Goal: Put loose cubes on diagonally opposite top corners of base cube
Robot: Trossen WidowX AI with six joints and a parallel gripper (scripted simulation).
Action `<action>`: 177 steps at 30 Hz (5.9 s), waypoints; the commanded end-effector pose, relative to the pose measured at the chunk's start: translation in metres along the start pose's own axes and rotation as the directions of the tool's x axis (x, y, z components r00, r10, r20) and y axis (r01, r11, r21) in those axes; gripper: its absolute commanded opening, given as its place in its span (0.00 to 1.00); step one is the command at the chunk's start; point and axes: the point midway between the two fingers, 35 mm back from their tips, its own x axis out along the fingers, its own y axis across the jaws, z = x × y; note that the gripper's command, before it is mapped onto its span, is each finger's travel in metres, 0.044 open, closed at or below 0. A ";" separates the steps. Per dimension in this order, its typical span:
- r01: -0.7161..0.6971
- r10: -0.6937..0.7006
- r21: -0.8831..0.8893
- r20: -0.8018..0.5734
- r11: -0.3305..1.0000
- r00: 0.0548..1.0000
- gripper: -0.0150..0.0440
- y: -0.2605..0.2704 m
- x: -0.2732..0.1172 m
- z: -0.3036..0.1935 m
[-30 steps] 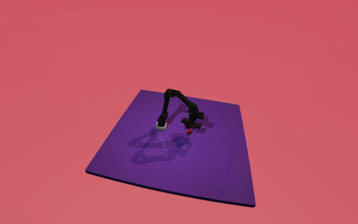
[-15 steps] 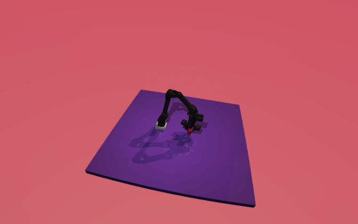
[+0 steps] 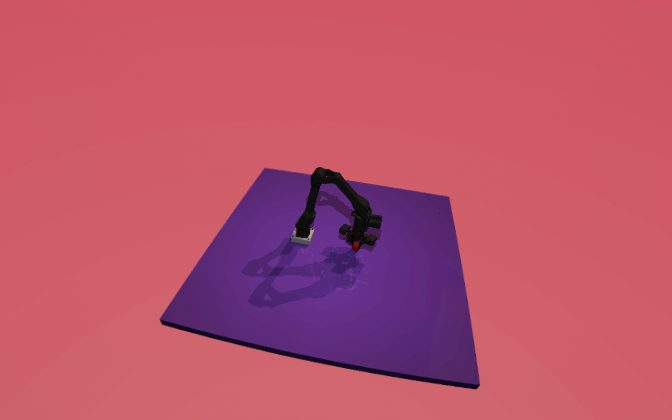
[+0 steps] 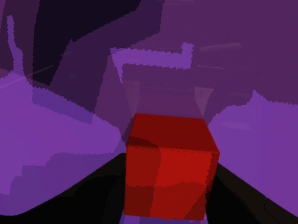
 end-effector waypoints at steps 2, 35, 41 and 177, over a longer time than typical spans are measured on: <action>0.005 -0.005 0.004 0.005 1.000 1.000 0.43 -0.003 -0.013 0.001; 0.005 -0.005 0.024 0.005 1.000 1.000 0.43 -0.001 -0.107 0.001; 0.004 -0.005 0.197 0.006 0.980 1.000 0.43 -0.001 -0.106 0.010; -0.009 -0.006 0.966 0.008 -0.258 1.000 0.60 0.011 -0.045 0.094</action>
